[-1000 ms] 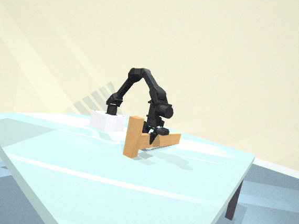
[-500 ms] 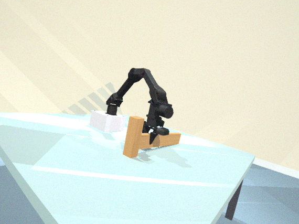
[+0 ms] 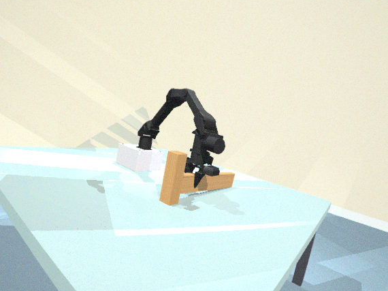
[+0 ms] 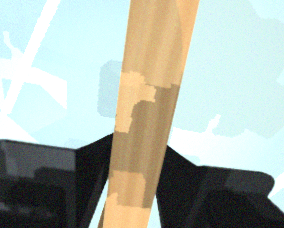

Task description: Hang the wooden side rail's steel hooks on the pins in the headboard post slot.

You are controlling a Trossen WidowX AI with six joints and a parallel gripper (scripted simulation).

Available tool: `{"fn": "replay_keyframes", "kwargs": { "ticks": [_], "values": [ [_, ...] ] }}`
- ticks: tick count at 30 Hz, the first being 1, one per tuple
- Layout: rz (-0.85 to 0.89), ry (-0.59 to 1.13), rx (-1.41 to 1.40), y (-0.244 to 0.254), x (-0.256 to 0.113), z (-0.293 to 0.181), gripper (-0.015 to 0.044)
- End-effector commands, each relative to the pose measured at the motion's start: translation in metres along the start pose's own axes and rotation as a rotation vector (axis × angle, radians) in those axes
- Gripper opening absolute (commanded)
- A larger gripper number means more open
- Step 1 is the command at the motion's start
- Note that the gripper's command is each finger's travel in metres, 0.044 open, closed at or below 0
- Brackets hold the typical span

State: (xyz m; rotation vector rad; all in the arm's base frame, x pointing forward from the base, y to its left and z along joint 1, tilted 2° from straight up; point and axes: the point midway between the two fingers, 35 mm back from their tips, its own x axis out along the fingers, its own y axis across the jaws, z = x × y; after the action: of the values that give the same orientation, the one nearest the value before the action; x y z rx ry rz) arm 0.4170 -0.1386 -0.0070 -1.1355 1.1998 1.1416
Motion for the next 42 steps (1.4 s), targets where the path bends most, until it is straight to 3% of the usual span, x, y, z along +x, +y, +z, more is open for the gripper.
{"fn": "replay_keyframes", "kwargs": {
  "ticks": [1,42],
  "values": [
    [-0.016,0.005,-0.003,-0.0041,-0.0058,-0.0026,0.0000],
    [-0.015,0.006,-0.003,-0.0032,-0.0005,-0.0043,0.0000]
  ]
}}
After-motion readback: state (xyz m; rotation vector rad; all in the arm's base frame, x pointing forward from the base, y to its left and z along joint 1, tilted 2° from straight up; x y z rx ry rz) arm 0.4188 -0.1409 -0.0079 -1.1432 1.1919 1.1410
